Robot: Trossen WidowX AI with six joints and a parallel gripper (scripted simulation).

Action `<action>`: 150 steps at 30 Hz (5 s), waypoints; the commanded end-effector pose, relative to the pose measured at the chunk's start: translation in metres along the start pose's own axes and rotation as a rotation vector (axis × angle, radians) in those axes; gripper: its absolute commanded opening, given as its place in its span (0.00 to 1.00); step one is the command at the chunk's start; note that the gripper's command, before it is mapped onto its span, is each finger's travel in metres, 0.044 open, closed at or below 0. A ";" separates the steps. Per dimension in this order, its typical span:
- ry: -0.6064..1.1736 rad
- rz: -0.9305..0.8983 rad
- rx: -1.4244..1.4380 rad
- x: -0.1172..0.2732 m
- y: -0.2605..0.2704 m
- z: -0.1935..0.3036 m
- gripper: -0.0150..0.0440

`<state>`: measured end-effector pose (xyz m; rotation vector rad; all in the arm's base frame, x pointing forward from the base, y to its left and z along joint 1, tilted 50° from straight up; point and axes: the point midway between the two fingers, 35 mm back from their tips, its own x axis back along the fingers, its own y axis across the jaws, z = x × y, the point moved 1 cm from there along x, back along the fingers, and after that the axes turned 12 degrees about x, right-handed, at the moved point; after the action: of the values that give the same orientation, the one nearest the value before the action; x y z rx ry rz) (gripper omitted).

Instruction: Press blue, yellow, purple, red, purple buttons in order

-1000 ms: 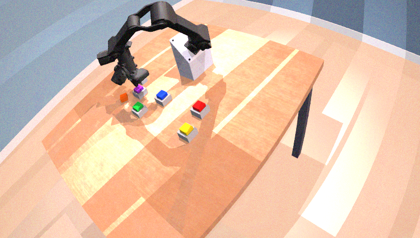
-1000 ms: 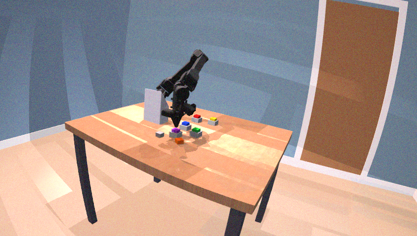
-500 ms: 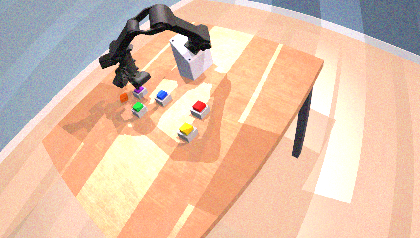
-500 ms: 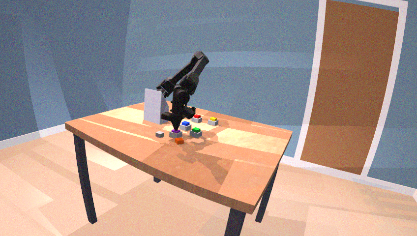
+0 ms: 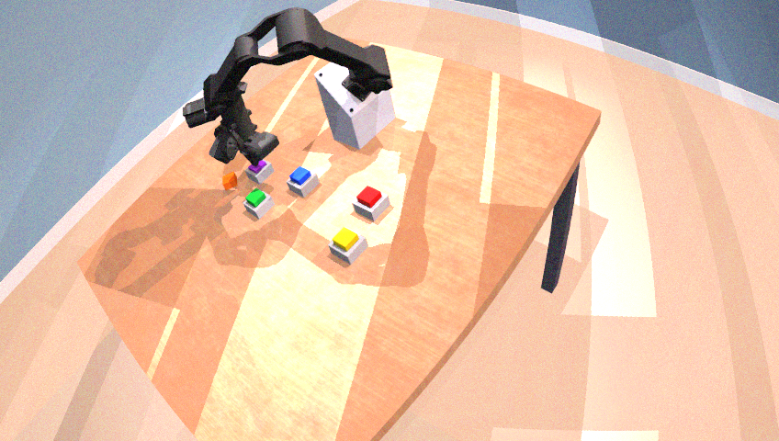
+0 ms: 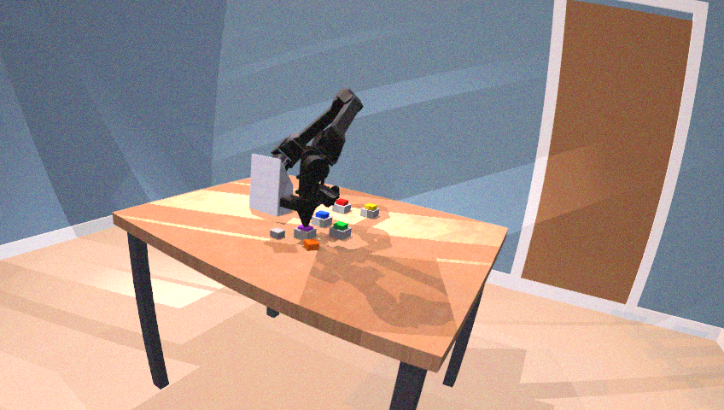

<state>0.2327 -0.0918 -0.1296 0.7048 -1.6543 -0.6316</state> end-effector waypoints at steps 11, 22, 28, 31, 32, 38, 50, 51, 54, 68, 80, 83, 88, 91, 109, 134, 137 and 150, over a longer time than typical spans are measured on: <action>0.003 0.001 -0.006 0.091 -0.001 0.001 0.29; 0.007 0.024 -0.016 0.106 0.057 -0.029 0.29; 0.006 0.036 -0.021 0.110 0.140 -0.050 0.29; 0.004 0.034 -0.021 0.108 0.182 -0.051 0.29; 0.004 0.031 -0.021 0.107 0.195 -0.050 0.29; 0.004 0.004 -0.016 0.099 0.271 -0.029 0.29; 0.004 -0.008 -0.011 0.064 0.298 -0.016 0.29; 0.003 -0.010 -0.011 0.052 0.299 -0.016 0.29; 0.002 -0.019 -0.010 0.034 0.301 -0.014 0.29; 0.002 -0.017 -0.010 0.019 0.301 -0.015 0.29; 0.001 -0.020 -0.010 0.001 0.302 -0.014 0.29; 0.001 -0.020 -0.010 0.000 0.302 -0.014 0.29; 0.001 -0.020 -0.010 0.000 0.302 -0.014 0.29; 0.001 -0.020 -0.010 0.000 0.302 -0.014 0.29; 0.002 -0.017 -0.010 0.036 0.301 -0.015 0.29; 0.023 0.040 -0.078 0.108 0.160 -0.045 0.29; 0.021 0.037 -0.064 0.109 0.122 -0.042 0.29; 0.003 0.001 -0.006 0.094 0.000 0.001 0.29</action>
<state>0.2214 -0.1536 -0.0557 0.6871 -1.6375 -0.6522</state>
